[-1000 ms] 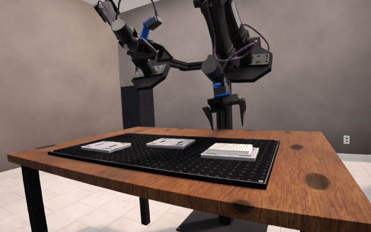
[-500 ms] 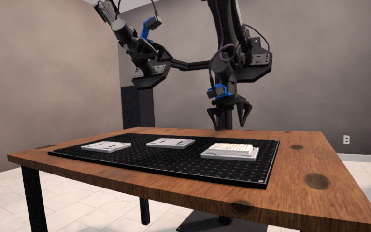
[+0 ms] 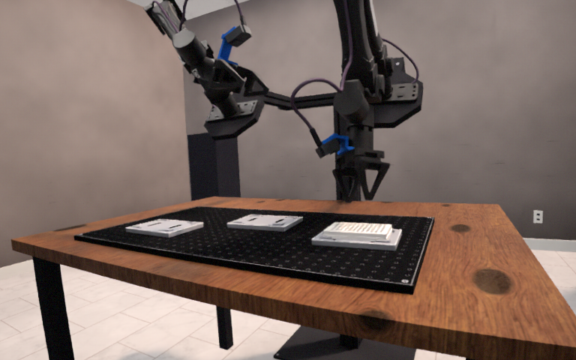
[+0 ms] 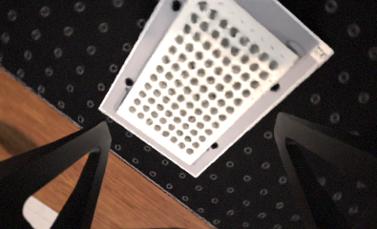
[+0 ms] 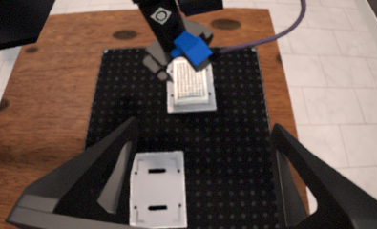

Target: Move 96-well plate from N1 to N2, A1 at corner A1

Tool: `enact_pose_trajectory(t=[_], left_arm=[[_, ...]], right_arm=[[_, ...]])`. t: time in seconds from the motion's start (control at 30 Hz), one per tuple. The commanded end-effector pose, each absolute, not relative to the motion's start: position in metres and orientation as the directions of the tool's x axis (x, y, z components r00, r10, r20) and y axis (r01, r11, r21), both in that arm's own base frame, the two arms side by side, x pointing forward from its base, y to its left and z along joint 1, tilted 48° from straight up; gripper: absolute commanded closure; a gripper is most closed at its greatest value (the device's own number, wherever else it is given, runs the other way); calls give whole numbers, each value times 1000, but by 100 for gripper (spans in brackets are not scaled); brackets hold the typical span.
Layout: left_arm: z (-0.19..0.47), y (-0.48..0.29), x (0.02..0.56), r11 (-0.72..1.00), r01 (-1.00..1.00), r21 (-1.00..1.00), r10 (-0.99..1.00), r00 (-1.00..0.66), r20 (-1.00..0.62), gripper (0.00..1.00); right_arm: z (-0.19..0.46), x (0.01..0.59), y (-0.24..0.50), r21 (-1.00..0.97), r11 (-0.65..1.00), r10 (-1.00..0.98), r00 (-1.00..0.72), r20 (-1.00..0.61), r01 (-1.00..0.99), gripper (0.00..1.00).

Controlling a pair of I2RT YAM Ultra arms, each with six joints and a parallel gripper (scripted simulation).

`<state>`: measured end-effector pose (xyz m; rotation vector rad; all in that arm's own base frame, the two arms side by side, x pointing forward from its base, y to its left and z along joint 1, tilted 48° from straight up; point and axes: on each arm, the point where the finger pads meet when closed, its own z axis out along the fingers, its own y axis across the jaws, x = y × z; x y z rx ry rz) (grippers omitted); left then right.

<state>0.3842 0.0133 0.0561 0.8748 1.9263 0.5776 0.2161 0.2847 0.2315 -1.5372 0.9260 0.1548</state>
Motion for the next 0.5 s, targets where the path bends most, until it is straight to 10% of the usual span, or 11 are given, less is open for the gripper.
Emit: enact_pose_trajectory(t=[0.0, 0.47], left_arm=[[52, 11, 383, 506, 480, 716, 862, -292, -414, 0], [56, 15, 392, 58, 668, 742, 997, -71, -13, 0]], right_arm=[[241, 207, 288, -787, 88, -417, 694, -586, -611, 0], [241, 207, 288, -787, 88, -417, 694, -586, -611, 0]])
